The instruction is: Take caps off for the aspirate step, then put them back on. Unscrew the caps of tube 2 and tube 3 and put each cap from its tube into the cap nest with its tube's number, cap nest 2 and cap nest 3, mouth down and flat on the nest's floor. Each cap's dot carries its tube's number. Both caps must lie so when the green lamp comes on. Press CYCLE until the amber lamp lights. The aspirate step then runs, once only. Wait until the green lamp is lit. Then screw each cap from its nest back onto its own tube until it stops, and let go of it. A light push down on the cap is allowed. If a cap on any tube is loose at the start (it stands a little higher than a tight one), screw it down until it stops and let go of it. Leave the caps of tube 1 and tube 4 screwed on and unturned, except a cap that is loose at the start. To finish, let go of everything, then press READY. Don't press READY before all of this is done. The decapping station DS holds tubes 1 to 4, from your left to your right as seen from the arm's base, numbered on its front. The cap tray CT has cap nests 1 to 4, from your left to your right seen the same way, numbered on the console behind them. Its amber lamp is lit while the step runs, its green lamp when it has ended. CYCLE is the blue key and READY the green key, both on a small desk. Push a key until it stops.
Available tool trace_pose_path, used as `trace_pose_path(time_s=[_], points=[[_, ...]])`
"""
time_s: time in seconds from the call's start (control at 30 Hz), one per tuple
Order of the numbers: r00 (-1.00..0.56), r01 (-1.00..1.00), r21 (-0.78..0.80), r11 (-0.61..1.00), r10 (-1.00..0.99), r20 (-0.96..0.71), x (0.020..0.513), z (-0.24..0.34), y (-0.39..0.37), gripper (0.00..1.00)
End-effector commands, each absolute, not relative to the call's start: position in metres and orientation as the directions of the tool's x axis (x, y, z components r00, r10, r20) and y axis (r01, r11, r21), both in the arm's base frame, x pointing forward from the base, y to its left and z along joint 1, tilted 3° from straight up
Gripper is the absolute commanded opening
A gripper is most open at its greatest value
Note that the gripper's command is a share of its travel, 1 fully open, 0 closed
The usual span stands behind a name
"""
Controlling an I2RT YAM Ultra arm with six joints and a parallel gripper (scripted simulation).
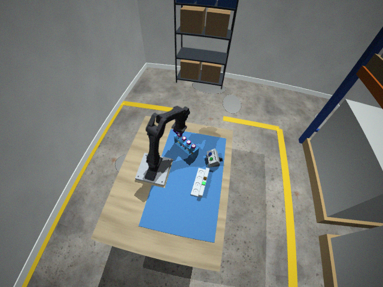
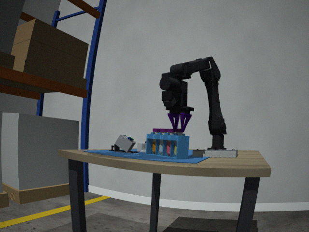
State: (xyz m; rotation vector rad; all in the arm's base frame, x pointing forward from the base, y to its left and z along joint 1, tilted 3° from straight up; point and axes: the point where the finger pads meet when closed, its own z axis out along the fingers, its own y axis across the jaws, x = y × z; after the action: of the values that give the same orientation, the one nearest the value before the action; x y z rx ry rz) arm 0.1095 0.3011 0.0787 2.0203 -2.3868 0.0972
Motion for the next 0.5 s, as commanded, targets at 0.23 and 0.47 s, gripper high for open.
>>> trace_pose_path(time_s=[0.23,0.47], points=[[-0.352,-0.935,-0.049,0.351,-0.936,0.023,0.111,0.0814,0.3043,0.0],[-0.479,-0.877,-0.052,0.478,-0.877,0.016,0.111,0.0814,0.3043,0.0]])
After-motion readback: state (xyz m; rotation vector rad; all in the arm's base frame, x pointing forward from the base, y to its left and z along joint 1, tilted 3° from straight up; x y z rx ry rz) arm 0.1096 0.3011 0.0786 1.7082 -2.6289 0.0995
